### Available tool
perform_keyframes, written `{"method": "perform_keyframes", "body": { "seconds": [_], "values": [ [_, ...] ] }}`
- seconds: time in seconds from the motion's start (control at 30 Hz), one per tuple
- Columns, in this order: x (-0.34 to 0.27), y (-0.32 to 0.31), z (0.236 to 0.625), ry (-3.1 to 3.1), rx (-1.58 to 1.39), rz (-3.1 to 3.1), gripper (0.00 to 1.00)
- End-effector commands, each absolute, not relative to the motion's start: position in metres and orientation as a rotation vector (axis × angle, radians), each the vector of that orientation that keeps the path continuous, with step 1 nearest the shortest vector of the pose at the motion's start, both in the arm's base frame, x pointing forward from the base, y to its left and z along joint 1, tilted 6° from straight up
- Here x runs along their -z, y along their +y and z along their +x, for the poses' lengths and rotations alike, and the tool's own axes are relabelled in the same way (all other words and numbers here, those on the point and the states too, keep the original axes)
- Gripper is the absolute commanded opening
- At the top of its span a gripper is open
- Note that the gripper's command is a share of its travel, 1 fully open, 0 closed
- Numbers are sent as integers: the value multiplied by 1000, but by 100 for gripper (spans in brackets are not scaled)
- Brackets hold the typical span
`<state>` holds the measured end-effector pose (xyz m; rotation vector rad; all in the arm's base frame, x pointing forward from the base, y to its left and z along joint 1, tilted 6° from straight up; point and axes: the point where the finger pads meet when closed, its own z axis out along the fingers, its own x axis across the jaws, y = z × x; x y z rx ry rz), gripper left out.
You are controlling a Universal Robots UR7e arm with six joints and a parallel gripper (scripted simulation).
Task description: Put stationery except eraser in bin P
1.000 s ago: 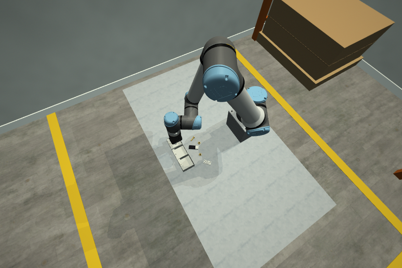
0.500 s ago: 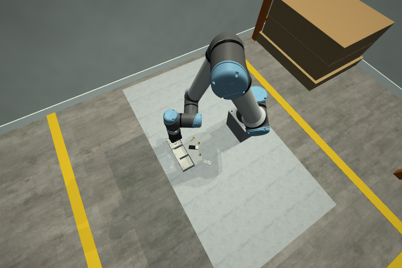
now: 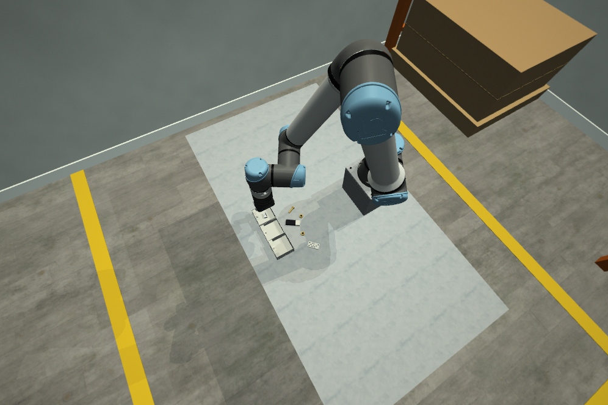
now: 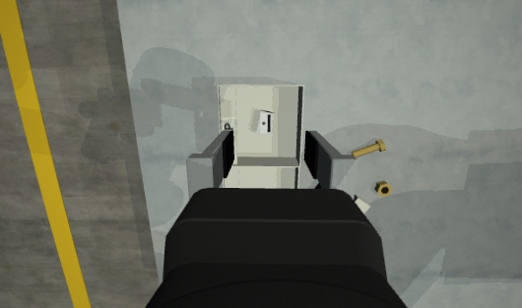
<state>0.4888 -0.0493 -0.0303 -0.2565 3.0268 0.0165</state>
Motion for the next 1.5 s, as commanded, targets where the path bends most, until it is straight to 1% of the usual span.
{"method": "perform_keyframes", "body": {
  "seconds": [0.0,0.53,0.73,1.47],
  "values": [
    [12,-50,487,3027,-17,-257,100],
    [-48,-51,481,3027,-17,-257,100],
    [-62,-51,480,3027,-17,-257,100],
    [-62,-51,480,3026,-17,-257,100]
  ]
}}
